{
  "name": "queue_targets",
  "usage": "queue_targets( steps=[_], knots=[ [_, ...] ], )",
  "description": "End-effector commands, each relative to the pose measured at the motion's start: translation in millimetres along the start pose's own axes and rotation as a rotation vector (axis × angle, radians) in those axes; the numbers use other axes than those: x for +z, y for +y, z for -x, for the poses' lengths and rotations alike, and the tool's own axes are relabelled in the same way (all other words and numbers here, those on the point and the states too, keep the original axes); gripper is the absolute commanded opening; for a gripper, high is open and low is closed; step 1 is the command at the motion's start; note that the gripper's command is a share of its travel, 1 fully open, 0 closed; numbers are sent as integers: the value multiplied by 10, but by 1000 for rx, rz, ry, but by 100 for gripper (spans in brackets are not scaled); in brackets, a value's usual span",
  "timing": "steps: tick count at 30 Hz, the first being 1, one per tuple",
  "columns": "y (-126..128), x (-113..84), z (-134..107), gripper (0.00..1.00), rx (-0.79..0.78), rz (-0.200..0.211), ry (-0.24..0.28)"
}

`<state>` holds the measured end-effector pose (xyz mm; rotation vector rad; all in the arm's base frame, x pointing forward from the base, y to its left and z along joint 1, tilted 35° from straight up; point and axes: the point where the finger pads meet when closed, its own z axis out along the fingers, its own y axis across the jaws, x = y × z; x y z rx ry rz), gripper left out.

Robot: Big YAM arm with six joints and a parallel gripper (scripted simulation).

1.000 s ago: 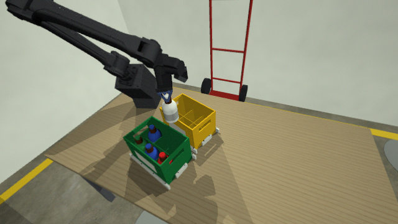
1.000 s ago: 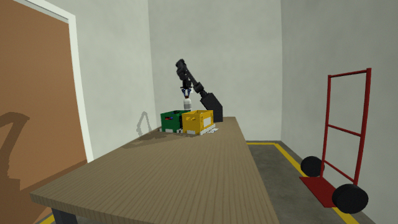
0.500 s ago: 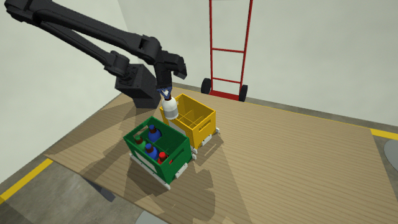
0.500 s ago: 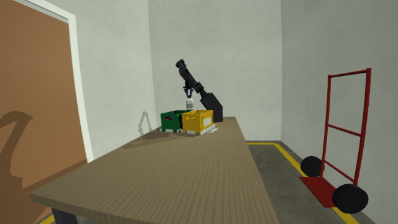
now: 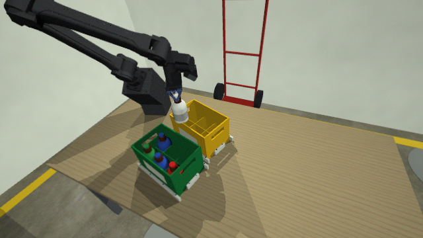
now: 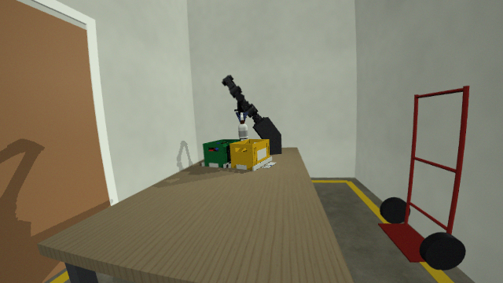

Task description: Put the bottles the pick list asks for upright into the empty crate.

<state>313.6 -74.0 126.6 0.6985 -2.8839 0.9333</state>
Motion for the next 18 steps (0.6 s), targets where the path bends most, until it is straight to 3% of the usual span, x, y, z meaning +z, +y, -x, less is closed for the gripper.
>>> queue_targets(
  steps=[1,6,7,10,14,16,18],
  knots=[
    [20,-156,69,0,22,-20,-42],
    [113,-132,37,0,15,-14,-34],
    [-18,-270,170,0,42,-27,-69],
    [183,-130,50,0,20,-18,-40],
    [272,-127,32,0,16,-14,-35],
    [219,-216,120,0,33,-21,-58],
    [344,-126,30,0,18,-17,-36]
  ],
)
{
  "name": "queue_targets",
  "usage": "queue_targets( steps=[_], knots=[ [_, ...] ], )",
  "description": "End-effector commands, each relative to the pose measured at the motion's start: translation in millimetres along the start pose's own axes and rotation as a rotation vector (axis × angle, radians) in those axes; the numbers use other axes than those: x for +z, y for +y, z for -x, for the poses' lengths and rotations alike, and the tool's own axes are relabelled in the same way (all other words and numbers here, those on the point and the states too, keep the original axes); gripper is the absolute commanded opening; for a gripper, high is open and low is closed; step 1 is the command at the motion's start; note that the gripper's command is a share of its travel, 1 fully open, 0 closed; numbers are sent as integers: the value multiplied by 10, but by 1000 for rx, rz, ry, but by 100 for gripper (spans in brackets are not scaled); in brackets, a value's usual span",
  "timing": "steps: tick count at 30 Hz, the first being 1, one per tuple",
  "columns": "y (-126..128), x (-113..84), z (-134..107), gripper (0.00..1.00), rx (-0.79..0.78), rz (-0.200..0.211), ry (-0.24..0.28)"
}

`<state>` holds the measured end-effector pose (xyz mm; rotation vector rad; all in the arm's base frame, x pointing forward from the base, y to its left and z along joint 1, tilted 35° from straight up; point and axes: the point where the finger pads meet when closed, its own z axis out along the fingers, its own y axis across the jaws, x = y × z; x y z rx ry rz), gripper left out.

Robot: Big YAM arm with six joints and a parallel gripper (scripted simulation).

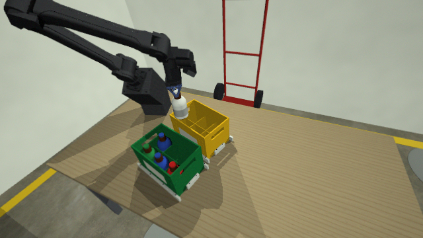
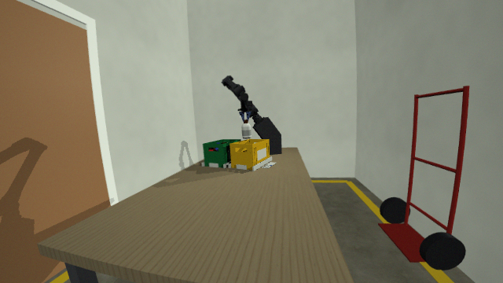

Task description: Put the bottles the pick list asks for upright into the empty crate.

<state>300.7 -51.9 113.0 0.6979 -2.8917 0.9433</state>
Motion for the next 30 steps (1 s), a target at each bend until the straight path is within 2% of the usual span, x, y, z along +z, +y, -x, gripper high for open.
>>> queue_targets(
  steps=[1,5,6,8,10,12,15,17,19,25,28,30],
  knots=[
    [82,-98,31,0,12,-7,-28],
    [132,-85,22,0,7,-5,-21],
    [18,-215,178,0,33,-15,-57],
    [61,-203,184,0,34,-17,-58],
    [245,-62,37,0,3,-2,-16],
    [299,-45,17,0,-3,-1,-7],
    [323,-96,72,0,6,-4,-20],
    [402,-69,16,0,7,-4,-21],
    [342,-144,116,0,26,-9,-48],
    [395,-79,28,0,20,-9,-39],
    [312,-161,141,0,35,-14,-69],
    [318,-135,117,0,30,-13,-62]
  ],
)
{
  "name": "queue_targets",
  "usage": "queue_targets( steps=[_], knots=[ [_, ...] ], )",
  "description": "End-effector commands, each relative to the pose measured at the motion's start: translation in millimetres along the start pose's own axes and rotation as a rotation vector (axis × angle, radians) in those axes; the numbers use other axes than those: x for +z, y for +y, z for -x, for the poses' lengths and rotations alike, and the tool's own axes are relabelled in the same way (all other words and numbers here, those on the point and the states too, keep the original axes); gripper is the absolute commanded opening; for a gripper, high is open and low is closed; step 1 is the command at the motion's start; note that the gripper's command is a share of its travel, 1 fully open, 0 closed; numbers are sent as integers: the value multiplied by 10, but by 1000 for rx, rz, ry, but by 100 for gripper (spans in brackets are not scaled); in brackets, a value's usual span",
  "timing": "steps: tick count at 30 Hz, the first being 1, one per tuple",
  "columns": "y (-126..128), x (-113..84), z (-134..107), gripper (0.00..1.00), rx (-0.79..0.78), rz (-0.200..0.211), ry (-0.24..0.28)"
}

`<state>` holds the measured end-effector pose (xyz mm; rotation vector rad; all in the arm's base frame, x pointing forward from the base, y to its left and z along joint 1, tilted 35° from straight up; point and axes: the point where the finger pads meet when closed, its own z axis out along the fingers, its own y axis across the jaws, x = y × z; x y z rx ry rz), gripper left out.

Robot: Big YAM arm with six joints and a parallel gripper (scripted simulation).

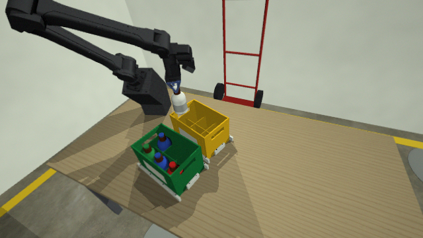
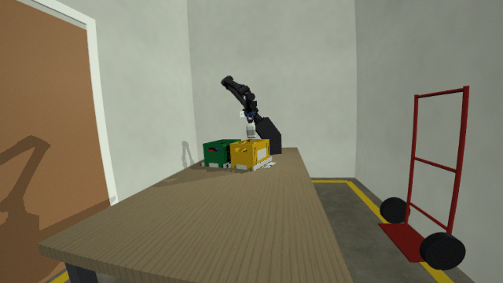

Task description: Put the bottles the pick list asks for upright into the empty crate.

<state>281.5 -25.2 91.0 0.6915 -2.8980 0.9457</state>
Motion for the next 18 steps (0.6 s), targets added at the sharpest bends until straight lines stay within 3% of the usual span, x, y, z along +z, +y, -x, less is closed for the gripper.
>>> queue_targets(
  steps=[1,4,10,18],
  knots=[
    [-68,-118,123,0,20,-10,-53],
    [-37,-39,26,0,8,-5,-29],
    [-74,-130,130,0,12,-12,-59],
    [-64,-72,70,0,10,-9,-43]
  ],
)
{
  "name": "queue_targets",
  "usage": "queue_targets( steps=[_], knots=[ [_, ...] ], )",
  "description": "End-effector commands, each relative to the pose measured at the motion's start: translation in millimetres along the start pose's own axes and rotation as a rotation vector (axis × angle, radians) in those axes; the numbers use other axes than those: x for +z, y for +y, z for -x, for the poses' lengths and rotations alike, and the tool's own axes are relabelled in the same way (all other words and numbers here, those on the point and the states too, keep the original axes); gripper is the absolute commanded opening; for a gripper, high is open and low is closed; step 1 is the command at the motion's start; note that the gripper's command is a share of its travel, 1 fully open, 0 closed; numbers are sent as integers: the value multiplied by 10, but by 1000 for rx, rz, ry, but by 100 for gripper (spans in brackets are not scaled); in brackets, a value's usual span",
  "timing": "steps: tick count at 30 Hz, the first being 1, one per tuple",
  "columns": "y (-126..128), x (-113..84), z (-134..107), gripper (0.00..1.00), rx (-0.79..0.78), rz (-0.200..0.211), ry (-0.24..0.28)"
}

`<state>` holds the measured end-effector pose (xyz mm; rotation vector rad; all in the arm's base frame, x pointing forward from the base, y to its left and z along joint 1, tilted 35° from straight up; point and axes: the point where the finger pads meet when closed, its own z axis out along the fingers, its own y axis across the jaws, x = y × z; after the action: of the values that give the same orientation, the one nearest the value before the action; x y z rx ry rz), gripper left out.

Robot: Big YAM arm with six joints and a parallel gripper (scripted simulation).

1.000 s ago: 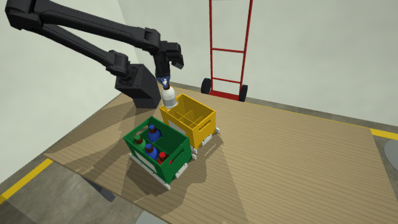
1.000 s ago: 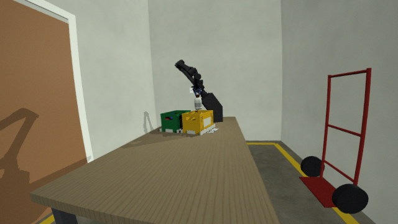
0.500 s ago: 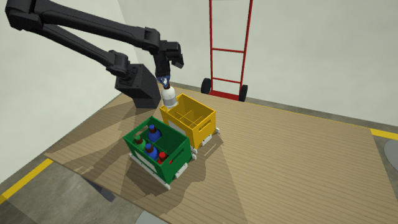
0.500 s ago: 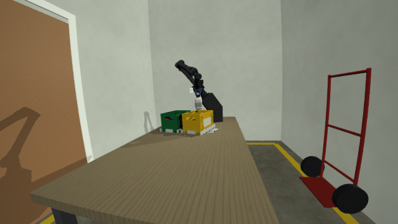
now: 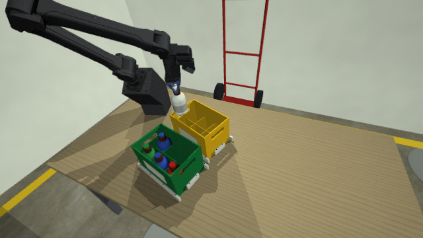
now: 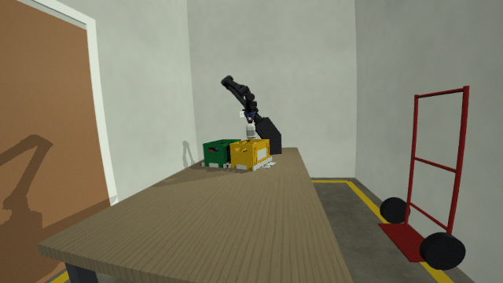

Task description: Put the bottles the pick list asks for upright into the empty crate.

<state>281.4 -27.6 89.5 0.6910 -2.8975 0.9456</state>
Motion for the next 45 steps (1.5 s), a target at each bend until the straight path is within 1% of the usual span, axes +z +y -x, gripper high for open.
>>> queue_targets(
  steps=[1,6,8,9,16,20,45],
  knots=[
    [-57,-89,71,0,11,-8,-42],
    [-100,-75,64,0,24,-8,-38],
    [-100,-75,64,0,24,-8,-38],
    [-74,-99,88,0,18,-9,-48],
    [-89,-62,47,0,19,-7,-35],
    [-95,-73,69,0,20,-9,-42],
    [-112,-64,64,0,22,-8,-39]
  ],
)
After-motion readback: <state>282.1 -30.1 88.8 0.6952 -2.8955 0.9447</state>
